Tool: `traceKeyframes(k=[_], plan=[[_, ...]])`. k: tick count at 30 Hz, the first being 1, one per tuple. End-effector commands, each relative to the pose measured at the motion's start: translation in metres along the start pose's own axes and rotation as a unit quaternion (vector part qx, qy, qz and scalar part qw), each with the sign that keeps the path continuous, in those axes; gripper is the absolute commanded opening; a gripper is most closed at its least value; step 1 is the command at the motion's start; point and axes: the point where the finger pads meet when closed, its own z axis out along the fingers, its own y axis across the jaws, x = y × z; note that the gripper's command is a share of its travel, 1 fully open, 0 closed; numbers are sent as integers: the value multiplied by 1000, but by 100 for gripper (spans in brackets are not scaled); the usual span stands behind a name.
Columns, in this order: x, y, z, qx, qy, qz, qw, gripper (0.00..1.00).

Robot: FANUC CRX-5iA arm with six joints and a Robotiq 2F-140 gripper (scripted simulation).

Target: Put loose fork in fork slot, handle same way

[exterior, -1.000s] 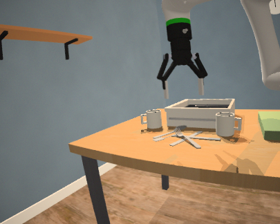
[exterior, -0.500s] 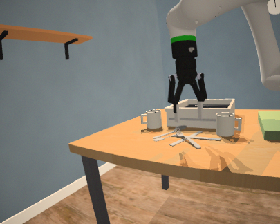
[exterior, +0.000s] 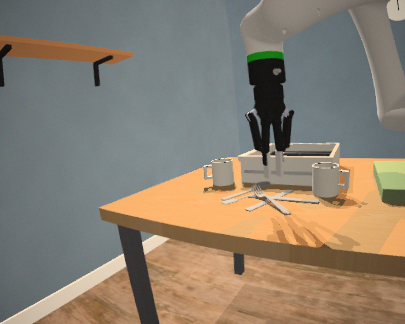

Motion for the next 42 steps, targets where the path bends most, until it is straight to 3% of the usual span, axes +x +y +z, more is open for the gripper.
traceKeyframes(k=[1,25,42], plan=[[0,0,0,0,0,0,1000,19],[0,0,2,0,0,0,1000,19],[0,0,18,0,0,0,1000,19]])
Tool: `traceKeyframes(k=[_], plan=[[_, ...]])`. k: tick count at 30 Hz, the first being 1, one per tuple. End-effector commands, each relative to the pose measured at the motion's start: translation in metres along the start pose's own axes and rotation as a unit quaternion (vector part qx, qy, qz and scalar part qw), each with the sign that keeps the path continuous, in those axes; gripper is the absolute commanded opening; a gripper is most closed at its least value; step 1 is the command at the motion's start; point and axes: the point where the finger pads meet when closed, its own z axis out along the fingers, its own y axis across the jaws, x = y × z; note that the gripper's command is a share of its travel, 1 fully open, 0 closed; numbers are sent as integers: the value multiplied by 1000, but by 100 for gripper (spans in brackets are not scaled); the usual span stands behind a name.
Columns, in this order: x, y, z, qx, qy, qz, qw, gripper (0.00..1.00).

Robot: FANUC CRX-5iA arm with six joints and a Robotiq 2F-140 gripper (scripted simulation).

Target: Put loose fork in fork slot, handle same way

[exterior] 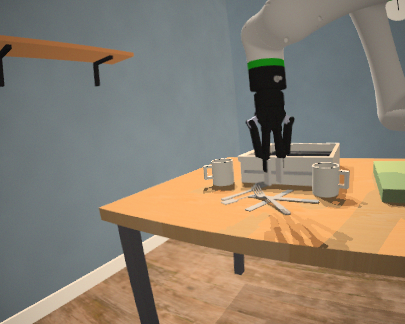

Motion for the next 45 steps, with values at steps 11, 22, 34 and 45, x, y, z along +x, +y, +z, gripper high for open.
traceKeyframes(k=[11,22,34,45], plan=[[0,0,17,0,0,0,1000,19],[0,0,26,0,0,0,1000,19],[0,0,30,0,0,0,1000,19],[0,0,30,0,0,0,1000,19]])
